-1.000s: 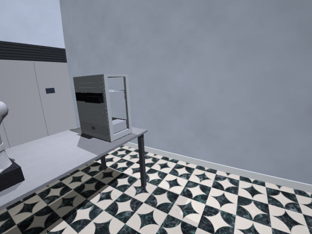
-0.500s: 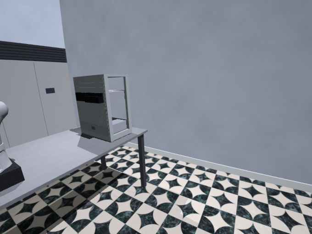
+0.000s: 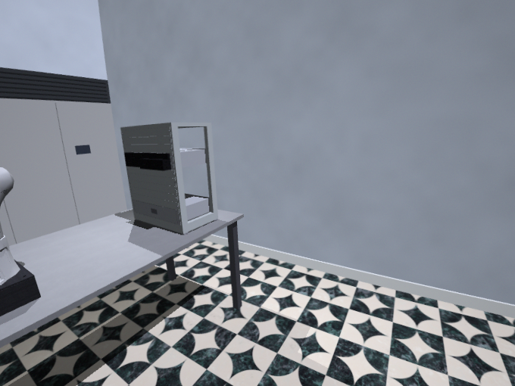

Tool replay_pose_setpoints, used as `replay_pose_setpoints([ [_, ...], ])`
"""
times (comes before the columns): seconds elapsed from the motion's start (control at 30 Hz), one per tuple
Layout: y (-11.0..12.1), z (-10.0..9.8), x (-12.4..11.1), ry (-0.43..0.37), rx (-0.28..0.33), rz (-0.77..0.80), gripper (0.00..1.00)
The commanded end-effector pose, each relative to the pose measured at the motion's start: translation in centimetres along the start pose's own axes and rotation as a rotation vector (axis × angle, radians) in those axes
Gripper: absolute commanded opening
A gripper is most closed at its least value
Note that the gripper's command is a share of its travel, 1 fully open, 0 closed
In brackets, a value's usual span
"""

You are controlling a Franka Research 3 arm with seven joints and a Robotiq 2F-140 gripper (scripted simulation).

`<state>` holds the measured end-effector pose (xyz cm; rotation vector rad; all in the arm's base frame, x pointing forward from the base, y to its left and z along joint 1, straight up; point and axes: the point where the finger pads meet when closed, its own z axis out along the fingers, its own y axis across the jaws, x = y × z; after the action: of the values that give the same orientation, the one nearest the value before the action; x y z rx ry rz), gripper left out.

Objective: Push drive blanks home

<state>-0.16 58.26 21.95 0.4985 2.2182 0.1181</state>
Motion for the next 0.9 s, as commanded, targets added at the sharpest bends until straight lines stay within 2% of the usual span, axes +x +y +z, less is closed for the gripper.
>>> replay_pose_setpoints([
  [0.0,0.01,-0.01,-0.01,0.0,0.0,0.0,1.0],
  [0.87,0.37,0.09,-0.21,0.026,0.004,0.017,1.0],
])
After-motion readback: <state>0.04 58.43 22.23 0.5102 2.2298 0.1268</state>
